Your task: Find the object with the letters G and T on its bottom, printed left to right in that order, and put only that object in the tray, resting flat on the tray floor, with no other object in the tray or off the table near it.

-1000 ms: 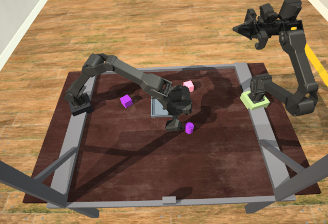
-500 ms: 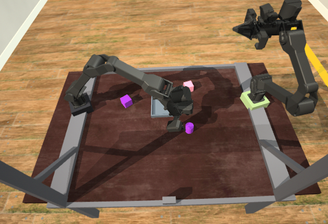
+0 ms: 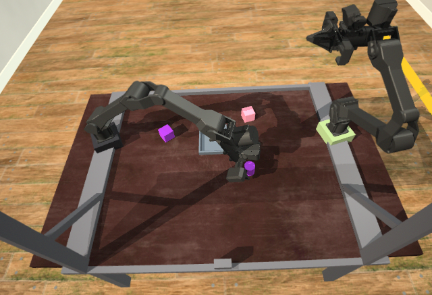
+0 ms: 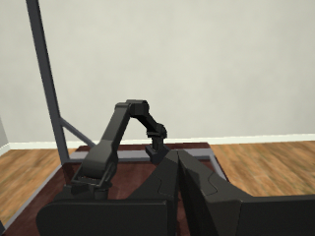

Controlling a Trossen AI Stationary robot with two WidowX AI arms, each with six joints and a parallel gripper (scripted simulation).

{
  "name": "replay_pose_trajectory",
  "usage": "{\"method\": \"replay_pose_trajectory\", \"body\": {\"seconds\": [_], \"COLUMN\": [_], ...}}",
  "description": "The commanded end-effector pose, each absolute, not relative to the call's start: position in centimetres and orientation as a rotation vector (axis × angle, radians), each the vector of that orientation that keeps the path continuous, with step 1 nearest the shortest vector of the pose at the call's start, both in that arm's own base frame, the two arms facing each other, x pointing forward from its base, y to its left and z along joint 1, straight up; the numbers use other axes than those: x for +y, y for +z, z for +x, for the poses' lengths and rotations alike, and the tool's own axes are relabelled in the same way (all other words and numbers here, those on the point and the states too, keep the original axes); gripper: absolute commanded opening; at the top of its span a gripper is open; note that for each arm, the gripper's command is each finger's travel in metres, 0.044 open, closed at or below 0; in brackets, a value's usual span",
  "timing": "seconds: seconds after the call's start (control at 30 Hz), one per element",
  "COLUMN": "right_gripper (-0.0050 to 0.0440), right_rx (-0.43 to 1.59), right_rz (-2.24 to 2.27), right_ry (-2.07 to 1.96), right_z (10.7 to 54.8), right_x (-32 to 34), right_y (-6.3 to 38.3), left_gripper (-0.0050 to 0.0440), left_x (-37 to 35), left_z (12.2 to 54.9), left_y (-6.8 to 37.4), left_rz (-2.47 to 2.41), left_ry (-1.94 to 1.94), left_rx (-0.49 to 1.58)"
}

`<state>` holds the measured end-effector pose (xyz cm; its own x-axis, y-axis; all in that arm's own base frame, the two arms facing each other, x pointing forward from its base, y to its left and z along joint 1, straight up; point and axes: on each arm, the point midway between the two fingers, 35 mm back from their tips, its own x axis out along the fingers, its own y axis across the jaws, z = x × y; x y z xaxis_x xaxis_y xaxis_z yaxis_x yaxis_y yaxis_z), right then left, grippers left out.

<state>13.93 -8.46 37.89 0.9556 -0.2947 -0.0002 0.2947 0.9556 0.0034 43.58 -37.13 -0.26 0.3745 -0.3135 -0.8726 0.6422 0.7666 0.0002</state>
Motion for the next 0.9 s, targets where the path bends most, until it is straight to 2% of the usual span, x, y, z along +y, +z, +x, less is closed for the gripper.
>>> {"method": "replay_pose_trajectory", "body": {"seconds": [0.0, 0.37, 0.4, 0.57, 0.87], "right_gripper": [-0.0050, -0.0050, -0.0050, -0.0050, -0.0050], "right_rx": [0.000, 0.000, 0.000, 0.000, 0.000], "right_rz": [-0.005, -0.005, -0.005, -0.005, -0.005], "right_ry": [-0.300, -0.300, -0.300, -0.300, -0.300], "right_z": [13.9, 13.9, 13.9, 13.9, 13.9], "right_x": [-8.4, -8.4, -8.4, -8.4, -8.4], "right_y": [38.3, 38.3, 38.3, 38.3, 38.3], "left_gripper": [0.0400, 0.0400, 0.0376, 0.0256, 0.0216], "left_x": [-37.8, -38.2, -38.3, -38.1, -38.1], "left_z": [44.5, 44.9, 45.1, 44.8, 44.8], "left_y": [0.9, -0.2, 0.9, 0.5, 0.5], "left_rz": [0.354, 0.354, 0.348, 0.352, 0.352], "left_ry": [-0.633, -0.633, -0.636, -0.634, -0.634], "left_rx": [0.977, 0.979, 0.961, 0.972, 0.972]}}
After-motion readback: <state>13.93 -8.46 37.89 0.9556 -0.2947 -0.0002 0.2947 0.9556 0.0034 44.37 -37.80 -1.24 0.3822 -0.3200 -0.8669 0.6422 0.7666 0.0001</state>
